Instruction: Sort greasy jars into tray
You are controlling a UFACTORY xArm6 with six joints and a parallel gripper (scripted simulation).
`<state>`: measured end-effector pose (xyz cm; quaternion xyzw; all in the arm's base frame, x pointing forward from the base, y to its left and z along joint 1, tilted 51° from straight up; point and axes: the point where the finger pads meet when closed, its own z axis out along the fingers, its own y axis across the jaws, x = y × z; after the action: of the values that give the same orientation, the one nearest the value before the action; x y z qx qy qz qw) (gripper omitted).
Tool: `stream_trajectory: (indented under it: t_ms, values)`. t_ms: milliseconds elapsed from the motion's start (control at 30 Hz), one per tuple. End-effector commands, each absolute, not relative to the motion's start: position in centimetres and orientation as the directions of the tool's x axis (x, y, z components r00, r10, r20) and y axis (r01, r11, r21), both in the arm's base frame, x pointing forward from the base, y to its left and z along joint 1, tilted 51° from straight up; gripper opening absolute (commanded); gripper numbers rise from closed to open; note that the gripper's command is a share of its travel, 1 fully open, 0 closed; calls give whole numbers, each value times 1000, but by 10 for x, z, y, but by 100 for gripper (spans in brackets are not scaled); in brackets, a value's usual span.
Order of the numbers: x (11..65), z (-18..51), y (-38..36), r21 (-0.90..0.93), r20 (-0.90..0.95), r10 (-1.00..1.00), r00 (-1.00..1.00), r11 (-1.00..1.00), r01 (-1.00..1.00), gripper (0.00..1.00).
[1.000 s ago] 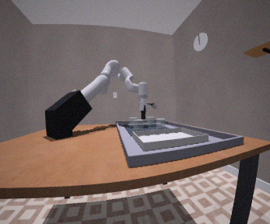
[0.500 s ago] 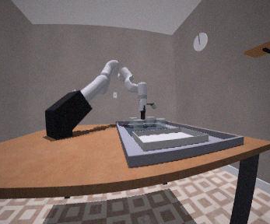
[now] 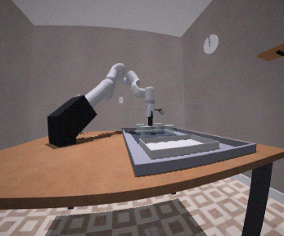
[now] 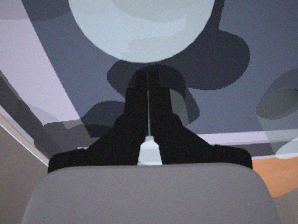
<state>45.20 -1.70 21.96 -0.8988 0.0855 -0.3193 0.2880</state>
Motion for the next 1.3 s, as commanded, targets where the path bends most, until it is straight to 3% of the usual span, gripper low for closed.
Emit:
stream_trajectory:
  t_ms: [0, 1267]
  values:
    - [452, 221, -18, -572, 527, -338, 780, -820, 31, 0]
    - [448, 225, -21, -572, 527, -338, 780, -820, 31, 0]
